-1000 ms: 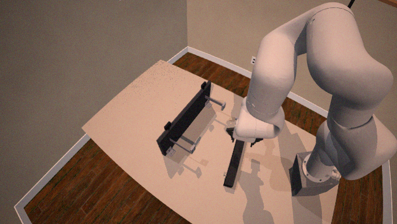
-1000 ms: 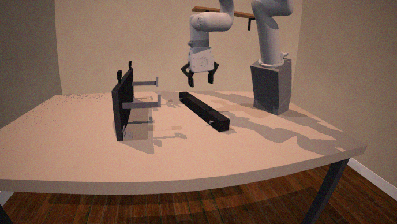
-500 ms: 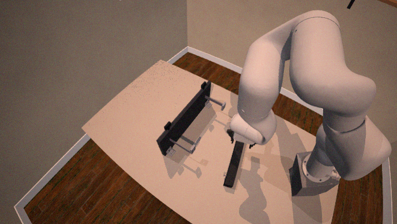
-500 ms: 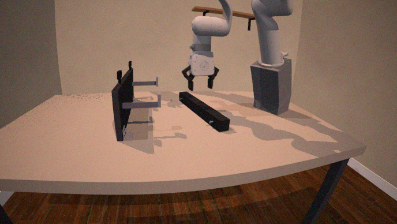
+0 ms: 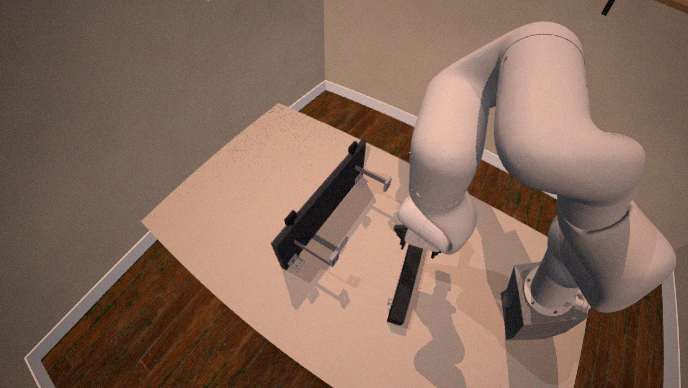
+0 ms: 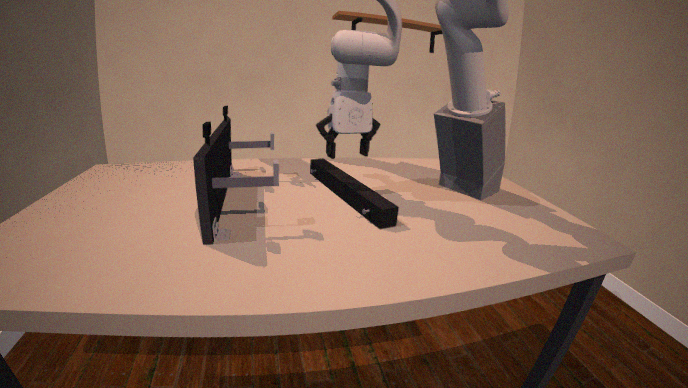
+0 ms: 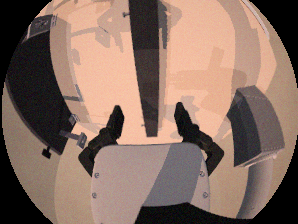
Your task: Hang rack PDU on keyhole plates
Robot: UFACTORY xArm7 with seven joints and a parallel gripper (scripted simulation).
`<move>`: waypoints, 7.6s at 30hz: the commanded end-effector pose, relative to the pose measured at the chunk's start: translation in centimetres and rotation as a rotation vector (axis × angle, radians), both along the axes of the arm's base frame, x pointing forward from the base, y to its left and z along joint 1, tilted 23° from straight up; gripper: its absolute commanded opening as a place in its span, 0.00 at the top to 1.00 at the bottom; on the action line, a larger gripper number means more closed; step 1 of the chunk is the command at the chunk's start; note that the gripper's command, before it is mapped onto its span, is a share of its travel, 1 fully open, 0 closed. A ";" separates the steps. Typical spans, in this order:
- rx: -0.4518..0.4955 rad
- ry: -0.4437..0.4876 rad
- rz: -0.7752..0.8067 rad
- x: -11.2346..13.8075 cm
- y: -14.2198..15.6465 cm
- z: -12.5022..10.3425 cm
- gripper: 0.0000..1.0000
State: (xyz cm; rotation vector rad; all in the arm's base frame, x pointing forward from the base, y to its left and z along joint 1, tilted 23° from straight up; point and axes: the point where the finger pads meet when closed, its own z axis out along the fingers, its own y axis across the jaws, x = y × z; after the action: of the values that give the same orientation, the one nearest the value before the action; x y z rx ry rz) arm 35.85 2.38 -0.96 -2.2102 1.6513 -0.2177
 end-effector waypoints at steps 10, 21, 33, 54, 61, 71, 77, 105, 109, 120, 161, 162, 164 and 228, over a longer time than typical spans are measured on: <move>0.000 -0.002 -0.001 1.6 0.9 -4.3 0.03; 0.000 -0.002 -0.001 2.8 1.6 -7.5 0.03; 0.000 -0.002 -0.001 2.8 1.6 -7.5 1.00; 0.000 -0.002 -0.001 2.8 1.6 -7.5 1.00; 0.000 -0.002 -0.001 2.8 1.6 -7.5 1.00; 0.000 -0.002 -0.001 2.8 1.6 -7.4 1.00; 0.000 -0.002 -0.001 2.6 1.5 -6.9 1.00; 0.000 -0.002 -0.001 -0.2 -0.1 0.5 1.00; 0.000 -0.002 -0.001 -0.2 -0.2 0.7 1.00; 0.000 -0.002 -0.001 -0.4 -0.3 1.1 1.00; 0.078 0.044 -0.213 5.1 -0.1 3.1 1.00; 0.078 0.044 -0.213 5.6 0.0 3.3 1.00; 0.078 0.044 -0.213 6.5 0.0 3.7 1.00; 0.078 0.044 -0.213 12.0 0.2 5.8 1.00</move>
State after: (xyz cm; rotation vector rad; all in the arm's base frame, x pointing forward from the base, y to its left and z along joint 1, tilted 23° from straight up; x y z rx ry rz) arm 47.78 2.63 4.69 -1.9985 1.8866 -0.1552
